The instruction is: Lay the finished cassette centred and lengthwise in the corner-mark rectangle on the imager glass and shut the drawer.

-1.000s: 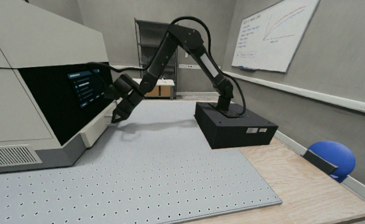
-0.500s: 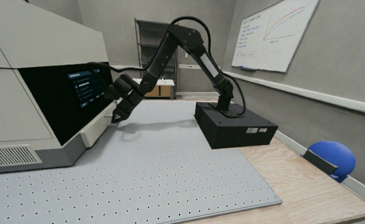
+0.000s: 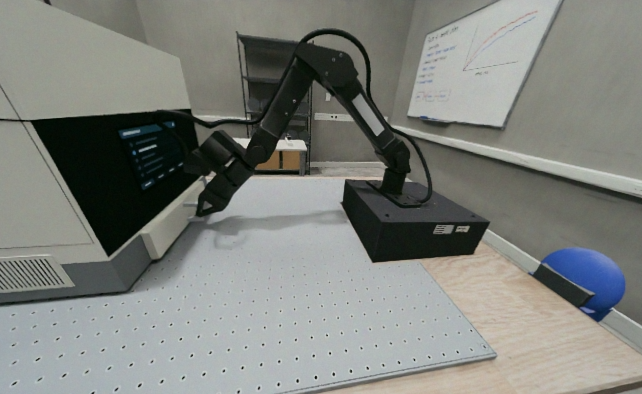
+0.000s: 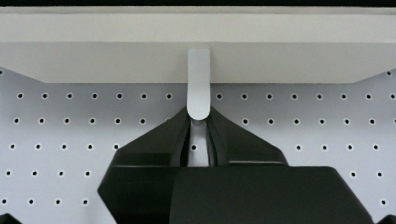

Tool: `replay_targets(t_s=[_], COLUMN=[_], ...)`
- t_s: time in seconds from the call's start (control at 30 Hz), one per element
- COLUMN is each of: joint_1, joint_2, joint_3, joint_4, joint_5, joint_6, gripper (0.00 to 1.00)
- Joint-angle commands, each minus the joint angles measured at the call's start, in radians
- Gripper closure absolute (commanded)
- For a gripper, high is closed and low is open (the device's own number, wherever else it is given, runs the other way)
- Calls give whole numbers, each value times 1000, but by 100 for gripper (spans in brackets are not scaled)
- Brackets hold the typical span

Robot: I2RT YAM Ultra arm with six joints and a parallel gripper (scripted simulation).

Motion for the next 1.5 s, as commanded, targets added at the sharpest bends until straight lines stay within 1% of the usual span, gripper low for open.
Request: replay_targets(t_s=[0.0, 0.87, 0.9, 1.0, 1.03, 1.47], joint_1=[-9, -9, -9, -10, 0, 0], joint_2=[-28, -28, -28, -29, -16, -16], joint_3=[-16, -16, -16, 0, 4, 4], joint_4=[22, 22, 22, 18, 10, 10], joint_5=[-5, -5, -5, -5, -1, -1], joint_6=[-2, -2, -2, -2, 0, 0], gripper=[100, 100, 65, 65, 65, 65])
